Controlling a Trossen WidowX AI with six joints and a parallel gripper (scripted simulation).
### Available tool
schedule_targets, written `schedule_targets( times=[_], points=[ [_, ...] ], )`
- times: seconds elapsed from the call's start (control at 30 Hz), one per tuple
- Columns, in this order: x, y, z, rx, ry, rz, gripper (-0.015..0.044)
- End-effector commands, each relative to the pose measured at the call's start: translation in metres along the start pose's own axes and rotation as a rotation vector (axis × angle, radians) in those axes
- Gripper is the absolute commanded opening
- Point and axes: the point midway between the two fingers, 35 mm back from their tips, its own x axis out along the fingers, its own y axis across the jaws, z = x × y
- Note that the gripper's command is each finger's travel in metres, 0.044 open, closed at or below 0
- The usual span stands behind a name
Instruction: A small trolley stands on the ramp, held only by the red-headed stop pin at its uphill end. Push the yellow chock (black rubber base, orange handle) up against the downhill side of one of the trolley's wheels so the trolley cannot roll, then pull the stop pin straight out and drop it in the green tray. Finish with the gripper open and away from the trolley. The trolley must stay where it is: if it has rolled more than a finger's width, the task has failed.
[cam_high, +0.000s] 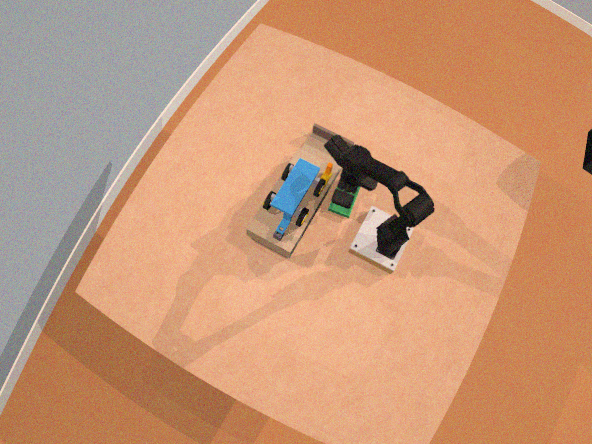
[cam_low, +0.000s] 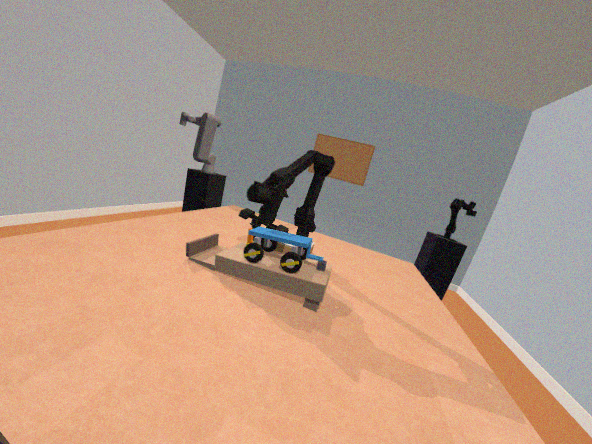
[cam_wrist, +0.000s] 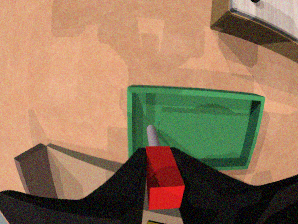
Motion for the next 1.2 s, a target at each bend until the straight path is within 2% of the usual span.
schedule_targets(
  times=[0.0,0.13,0.17,1.17],
  points=[
    [0.001,0.0,0.001,-0.004,-0.001,0.004,0.0079],
    [0.001,-0.003,0.0,-0.004,-0.001,0.004,0.0184],
    [0.001,-0.004,0.0,-0.004,-0.001,0.003,0.019],
    [0.005,-0.023,-0.002,-0.004,-0.001,0.002,0.019]
  ],
)
